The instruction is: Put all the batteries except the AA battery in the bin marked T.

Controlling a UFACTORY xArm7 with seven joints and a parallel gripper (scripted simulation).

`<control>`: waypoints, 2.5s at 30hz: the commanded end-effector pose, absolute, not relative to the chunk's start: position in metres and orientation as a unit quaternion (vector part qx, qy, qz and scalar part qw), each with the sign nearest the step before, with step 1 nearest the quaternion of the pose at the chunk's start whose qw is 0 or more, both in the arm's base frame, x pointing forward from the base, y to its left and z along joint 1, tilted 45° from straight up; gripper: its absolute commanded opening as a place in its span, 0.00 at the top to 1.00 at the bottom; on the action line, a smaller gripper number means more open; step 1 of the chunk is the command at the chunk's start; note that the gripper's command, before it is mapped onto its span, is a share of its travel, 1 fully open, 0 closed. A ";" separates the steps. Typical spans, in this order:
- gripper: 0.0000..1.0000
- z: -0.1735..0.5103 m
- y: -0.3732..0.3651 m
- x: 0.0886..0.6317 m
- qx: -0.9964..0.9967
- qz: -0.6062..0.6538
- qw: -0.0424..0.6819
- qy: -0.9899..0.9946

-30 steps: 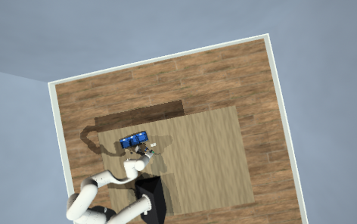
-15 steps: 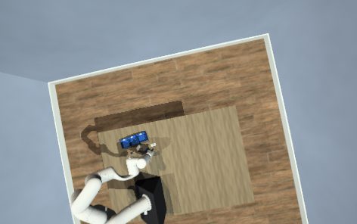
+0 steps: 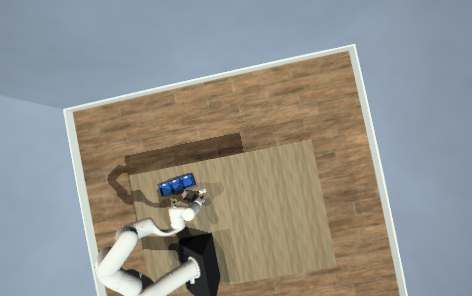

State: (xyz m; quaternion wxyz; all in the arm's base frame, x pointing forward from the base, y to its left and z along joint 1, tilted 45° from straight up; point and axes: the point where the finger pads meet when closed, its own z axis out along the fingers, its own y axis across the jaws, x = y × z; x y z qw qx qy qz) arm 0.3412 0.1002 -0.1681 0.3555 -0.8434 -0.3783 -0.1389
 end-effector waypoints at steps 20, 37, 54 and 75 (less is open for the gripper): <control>1.00 -0.172 0.103 0.342 -0.844 -0.140 0.354 -0.378; 1.00 -0.172 0.103 0.342 -0.844 -0.140 0.354 -0.378; 1.00 -0.156 0.087 0.342 -0.844 -0.140 0.354 -0.378; 1.00 -0.130 0.061 0.344 -0.844 -0.140 0.354 -0.378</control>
